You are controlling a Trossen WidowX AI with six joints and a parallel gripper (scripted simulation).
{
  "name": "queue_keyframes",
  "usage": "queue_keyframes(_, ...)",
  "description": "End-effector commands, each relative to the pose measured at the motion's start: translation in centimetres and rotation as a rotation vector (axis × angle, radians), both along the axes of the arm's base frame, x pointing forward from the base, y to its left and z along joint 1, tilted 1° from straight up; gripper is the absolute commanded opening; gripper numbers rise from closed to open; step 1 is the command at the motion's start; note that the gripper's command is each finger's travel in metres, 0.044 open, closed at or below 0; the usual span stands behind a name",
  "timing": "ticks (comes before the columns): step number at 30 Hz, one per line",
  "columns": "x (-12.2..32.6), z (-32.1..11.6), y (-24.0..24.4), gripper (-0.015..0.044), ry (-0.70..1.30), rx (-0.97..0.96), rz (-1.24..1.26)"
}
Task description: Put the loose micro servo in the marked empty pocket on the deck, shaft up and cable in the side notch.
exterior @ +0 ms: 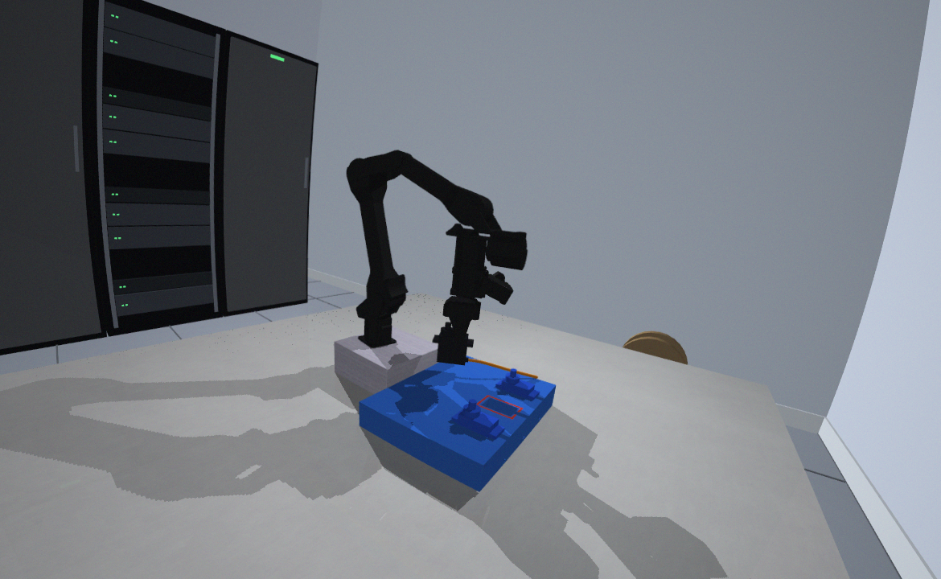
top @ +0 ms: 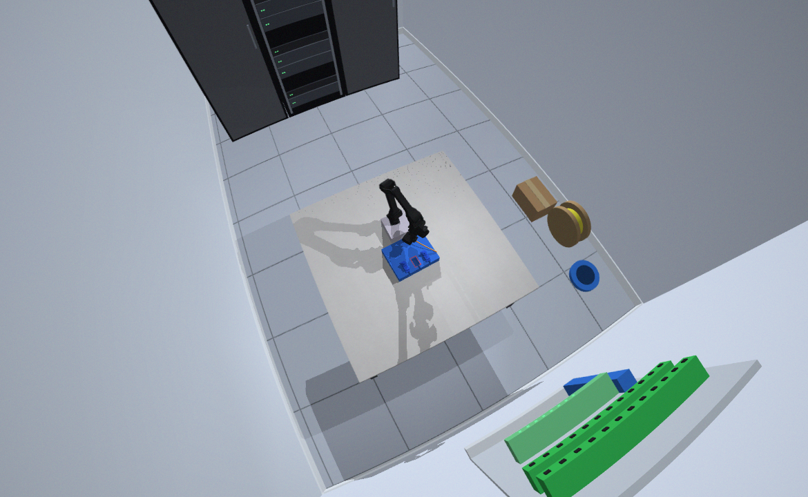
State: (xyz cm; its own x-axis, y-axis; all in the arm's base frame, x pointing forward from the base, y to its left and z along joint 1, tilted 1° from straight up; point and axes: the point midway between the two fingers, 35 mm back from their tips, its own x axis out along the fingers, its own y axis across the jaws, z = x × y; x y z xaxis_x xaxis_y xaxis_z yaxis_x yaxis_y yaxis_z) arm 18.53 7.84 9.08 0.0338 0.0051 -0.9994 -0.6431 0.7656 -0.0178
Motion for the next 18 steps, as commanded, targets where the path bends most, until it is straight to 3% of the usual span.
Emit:
queue_keyframes(1,-0.1,0.3,0.0,0.0,-0.004,-0.001,-0.002)
queue_keyframes(18,3.2,0.5,0.0,0.0,-0.007,-0.001,-0.002)
